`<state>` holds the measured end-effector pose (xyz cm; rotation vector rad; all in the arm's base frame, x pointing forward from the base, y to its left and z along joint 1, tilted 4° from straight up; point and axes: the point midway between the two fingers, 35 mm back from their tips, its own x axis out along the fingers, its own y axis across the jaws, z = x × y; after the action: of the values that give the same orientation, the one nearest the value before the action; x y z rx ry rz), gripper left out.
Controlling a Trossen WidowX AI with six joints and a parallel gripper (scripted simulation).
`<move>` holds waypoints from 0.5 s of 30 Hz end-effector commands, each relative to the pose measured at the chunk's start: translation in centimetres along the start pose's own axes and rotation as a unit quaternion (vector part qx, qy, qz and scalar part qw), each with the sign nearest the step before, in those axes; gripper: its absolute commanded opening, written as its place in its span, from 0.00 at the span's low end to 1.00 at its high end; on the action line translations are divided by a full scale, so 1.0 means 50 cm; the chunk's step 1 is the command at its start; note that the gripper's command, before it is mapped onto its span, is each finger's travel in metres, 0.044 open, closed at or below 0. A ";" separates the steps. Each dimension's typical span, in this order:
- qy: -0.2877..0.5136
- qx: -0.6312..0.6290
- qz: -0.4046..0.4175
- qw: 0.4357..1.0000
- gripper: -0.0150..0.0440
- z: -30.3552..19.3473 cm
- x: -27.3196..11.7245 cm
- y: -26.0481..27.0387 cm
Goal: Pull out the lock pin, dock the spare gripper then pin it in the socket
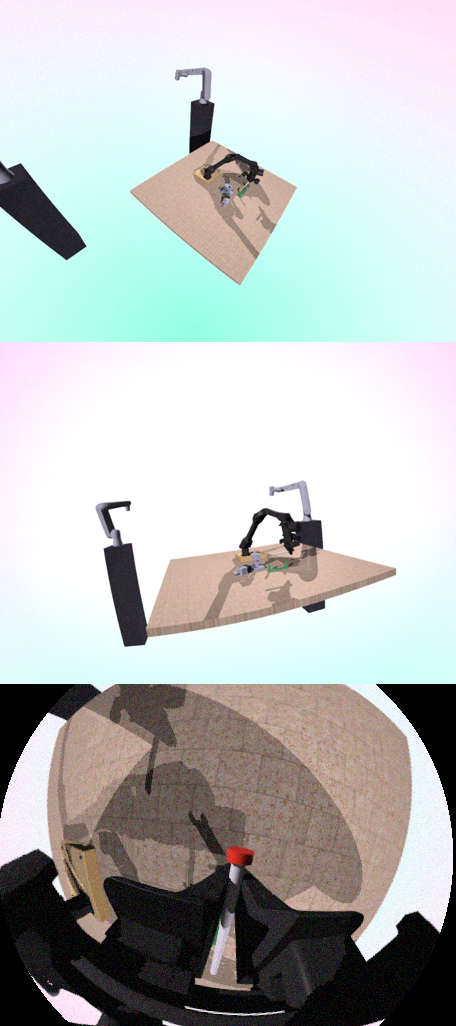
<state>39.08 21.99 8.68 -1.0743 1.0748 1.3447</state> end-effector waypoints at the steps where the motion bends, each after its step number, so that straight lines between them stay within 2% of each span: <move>1: 0.001 0.003 0.002 1.000 0.25 -0.003 0.014 0.001; 15: -0.001 0.002 -0.003 1.000 0.25 -0.008 0.055 0.000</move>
<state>39.12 22.11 6.47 -1.0752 1.0653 1.3395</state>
